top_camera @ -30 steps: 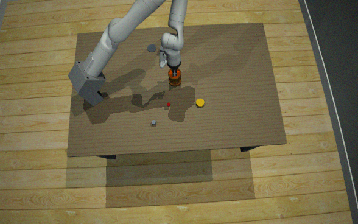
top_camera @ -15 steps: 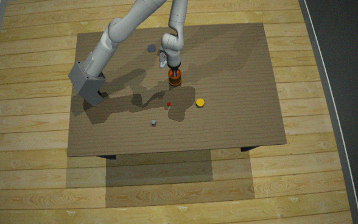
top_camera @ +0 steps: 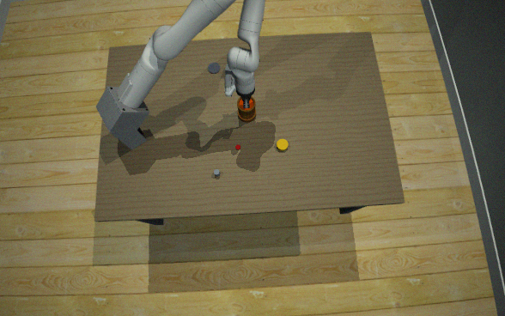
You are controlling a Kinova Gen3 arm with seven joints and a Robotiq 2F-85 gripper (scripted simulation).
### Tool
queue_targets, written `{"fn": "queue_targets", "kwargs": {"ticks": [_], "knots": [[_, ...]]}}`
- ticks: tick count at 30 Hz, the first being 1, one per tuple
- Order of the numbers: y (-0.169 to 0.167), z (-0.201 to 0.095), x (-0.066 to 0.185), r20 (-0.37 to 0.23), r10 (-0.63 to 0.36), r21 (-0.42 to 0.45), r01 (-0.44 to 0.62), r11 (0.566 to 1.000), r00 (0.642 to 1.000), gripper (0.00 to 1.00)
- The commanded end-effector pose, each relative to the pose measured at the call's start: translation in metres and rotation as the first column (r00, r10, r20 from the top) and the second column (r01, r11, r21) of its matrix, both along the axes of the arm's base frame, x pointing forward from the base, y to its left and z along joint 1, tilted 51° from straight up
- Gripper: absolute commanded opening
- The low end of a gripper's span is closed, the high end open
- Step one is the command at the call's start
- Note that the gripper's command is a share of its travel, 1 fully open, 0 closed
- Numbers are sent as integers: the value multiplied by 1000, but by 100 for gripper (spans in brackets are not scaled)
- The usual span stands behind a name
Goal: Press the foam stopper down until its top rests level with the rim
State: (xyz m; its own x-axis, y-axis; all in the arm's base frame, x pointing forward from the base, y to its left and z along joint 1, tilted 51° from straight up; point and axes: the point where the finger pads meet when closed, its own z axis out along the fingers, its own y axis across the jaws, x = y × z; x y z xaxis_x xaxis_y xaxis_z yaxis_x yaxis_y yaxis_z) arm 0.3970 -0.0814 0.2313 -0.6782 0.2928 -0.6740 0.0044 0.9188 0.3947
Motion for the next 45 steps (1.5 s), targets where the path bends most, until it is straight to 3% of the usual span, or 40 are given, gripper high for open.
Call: {"fn": "queue_targets", "kwargs": {"ticks": [1,45], "knots": [[0,0,0,-1,1,0,-1,1000,1000,0],[-1,2,-3,-1,1,0,-1,1000,1000,0]]}}
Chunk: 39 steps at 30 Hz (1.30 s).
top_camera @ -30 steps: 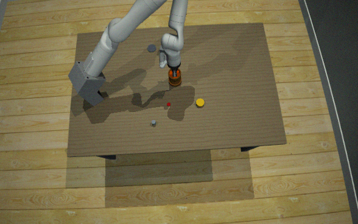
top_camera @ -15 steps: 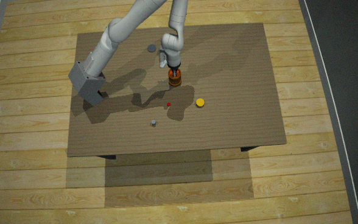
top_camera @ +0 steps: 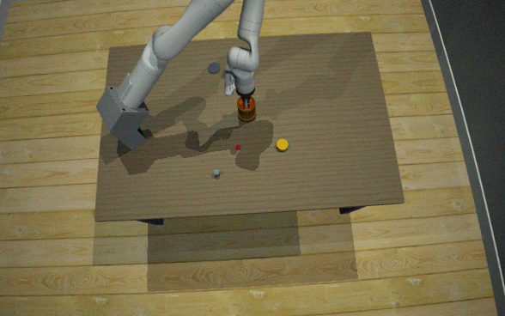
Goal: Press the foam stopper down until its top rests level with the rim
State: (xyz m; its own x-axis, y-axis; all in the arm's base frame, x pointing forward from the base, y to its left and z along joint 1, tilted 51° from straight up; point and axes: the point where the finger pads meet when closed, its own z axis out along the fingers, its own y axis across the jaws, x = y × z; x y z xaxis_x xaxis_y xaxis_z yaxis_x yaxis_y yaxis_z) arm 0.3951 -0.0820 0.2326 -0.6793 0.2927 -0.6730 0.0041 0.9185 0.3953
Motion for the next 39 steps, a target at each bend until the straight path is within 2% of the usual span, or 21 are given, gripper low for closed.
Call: {"fn": "queue_targets", "kwargs": {"ticks": [1,25,39], "knots": [[0,1,-2,0,0,-1,0,1000,1000,0],[-12,29,-34,0,0,-1,0,1000,1000,0],[-14,33,-39,0,0,-1,0,1000,1000,0]]}}
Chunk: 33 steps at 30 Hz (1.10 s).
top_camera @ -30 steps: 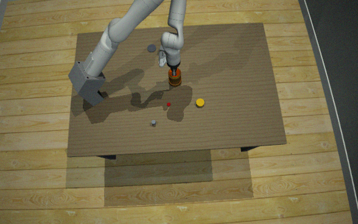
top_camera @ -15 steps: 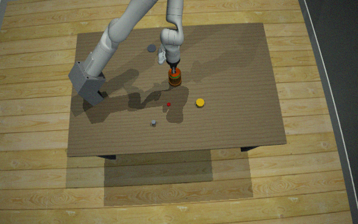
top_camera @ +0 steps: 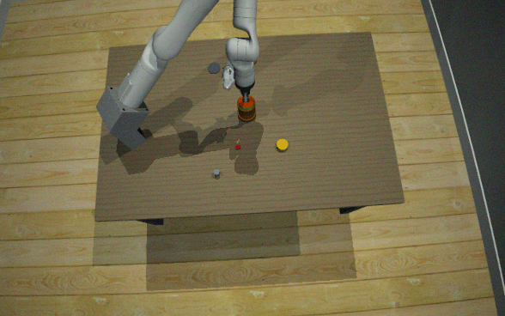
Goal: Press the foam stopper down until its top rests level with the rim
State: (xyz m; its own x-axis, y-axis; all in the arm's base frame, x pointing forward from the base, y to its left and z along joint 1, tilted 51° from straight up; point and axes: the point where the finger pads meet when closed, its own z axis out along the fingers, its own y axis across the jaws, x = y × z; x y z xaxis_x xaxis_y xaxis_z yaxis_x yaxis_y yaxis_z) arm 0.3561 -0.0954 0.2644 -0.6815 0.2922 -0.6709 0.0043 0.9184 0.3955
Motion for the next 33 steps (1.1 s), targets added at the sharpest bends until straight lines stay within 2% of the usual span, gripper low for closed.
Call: {"fn": "queue_targets", "kwargs": {"ticks": [1,33], "knots": [[0,1,0,3,-1,-1,1,1000,1000,0],[1,-3,5,3,-1,-1,1,1000,1000,0]]}}
